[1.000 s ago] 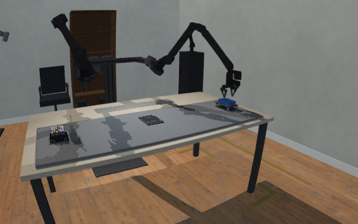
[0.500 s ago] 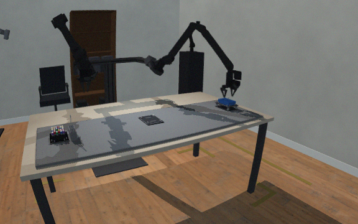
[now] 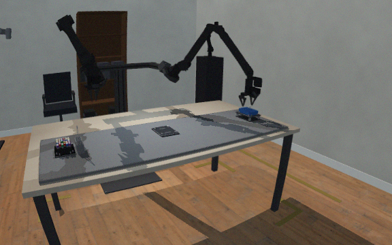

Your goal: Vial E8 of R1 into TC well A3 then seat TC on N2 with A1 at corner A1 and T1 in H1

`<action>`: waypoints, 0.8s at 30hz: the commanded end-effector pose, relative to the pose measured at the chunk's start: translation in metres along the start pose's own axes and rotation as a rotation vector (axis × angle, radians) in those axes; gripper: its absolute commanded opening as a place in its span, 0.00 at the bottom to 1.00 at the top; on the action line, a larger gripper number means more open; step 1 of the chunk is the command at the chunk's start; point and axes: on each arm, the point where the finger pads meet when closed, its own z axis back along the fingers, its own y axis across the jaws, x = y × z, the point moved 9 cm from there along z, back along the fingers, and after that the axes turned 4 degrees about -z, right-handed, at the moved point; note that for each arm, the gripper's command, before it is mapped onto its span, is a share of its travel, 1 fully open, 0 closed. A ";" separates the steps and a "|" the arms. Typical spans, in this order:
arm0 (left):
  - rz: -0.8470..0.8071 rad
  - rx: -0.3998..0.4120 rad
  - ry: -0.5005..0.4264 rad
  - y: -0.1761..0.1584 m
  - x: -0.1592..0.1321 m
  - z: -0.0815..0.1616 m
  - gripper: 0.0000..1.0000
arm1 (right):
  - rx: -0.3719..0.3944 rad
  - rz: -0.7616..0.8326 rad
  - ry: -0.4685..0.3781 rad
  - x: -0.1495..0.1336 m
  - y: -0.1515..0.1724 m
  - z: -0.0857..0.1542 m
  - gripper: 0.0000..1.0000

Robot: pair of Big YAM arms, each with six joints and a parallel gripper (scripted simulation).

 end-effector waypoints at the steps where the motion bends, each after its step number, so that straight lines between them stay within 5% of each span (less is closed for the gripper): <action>1: -0.005 0.029 -0.042 -0.012 0.009 0.022 1.00 | -0.001 -0.017 -0.018 0.009 -0.002 0.006 0.24; 24: -0.001 0.026 -0.042 -0.090 -0.007 0.048 1.00 | -0.001 -0.017 -0.018 0.009 -0.002 0.006 0.24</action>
